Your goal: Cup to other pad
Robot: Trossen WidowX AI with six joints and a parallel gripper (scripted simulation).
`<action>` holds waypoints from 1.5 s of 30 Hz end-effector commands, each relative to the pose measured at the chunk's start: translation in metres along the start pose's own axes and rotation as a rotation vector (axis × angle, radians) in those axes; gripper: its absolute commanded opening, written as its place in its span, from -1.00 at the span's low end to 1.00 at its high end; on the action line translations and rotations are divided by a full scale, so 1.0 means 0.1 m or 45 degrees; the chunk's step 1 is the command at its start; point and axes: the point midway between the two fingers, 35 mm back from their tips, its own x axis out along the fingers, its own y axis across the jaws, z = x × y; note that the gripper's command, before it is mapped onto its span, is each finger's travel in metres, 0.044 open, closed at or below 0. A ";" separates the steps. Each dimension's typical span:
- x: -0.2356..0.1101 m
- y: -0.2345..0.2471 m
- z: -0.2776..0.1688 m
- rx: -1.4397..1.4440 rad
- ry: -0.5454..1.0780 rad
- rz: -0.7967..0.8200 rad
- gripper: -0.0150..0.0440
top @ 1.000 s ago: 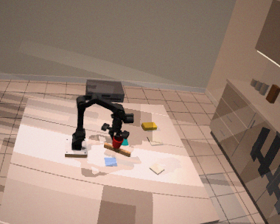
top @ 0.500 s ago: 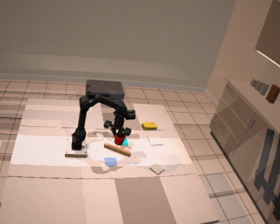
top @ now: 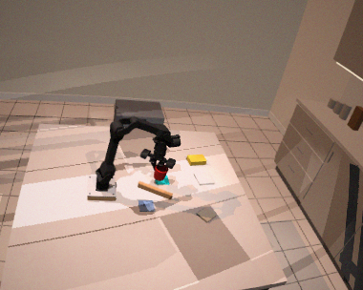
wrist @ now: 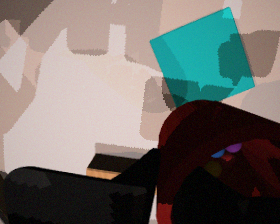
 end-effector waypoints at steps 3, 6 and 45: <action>-0.02 -0.01 0.12 0.002 0.001 -0.008 -0.49; -0.02 -0.01 0.19 0.002 0.000 -0.008 -0.49; 0.25 -0.02 0.52 0.002 -0.003 -0.008 -0.49</action>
